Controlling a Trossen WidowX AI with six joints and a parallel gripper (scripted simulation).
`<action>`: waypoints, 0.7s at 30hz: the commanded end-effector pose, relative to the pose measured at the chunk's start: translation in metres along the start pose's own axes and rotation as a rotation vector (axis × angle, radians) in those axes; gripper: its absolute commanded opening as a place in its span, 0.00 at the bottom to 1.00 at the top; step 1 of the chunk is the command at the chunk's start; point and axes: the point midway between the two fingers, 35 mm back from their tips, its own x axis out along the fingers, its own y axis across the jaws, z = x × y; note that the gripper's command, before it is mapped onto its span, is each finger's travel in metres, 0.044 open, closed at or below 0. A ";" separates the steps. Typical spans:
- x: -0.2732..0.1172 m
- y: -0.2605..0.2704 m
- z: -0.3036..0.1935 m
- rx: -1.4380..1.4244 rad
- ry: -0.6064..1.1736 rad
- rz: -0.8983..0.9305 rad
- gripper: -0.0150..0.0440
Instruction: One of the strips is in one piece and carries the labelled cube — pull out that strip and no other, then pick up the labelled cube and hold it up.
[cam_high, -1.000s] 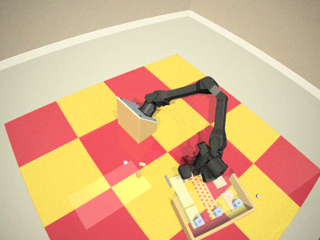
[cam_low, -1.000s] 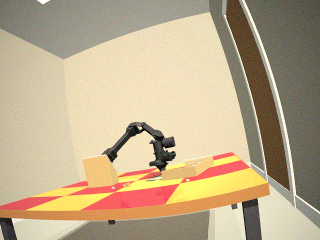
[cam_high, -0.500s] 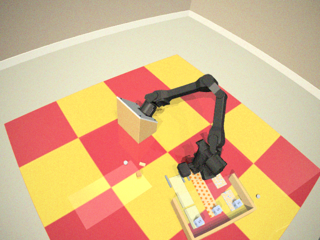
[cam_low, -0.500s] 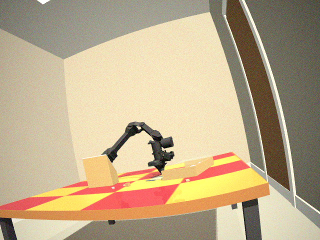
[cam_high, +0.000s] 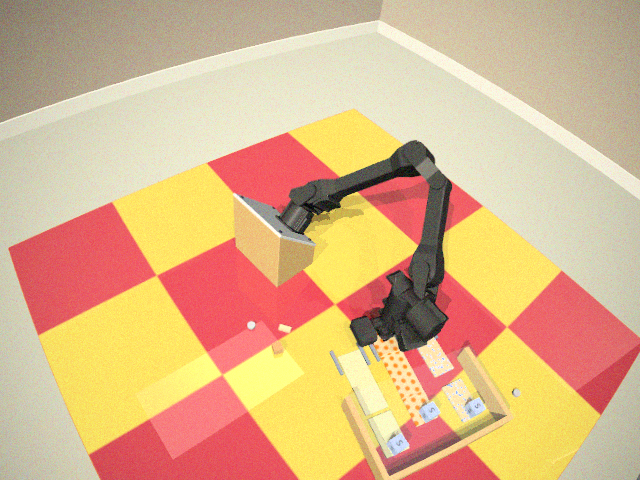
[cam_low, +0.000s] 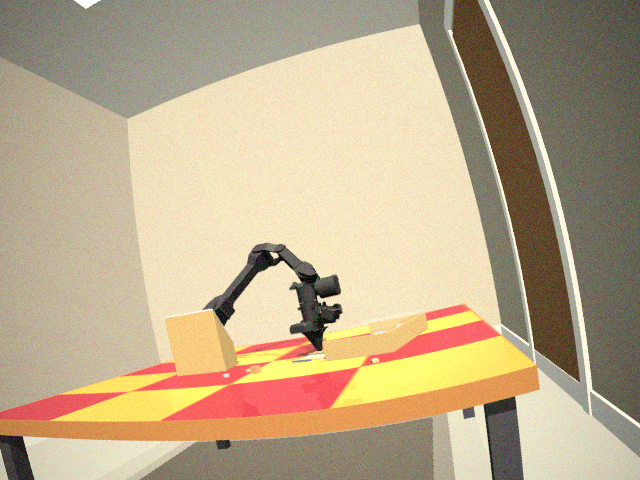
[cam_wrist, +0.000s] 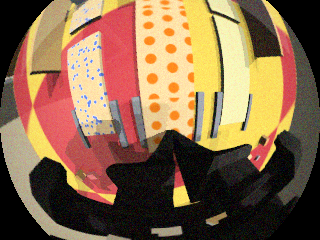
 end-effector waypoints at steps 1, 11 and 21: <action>0.005 -0.001 -0.012 0.010 0.021 -0.001 0.25; 0.006 -0.001 -0.027 0.011 0.022 -0.001 0.25; 0.006 -0.001 -0.042 0.011 0.022 -0.001 0.25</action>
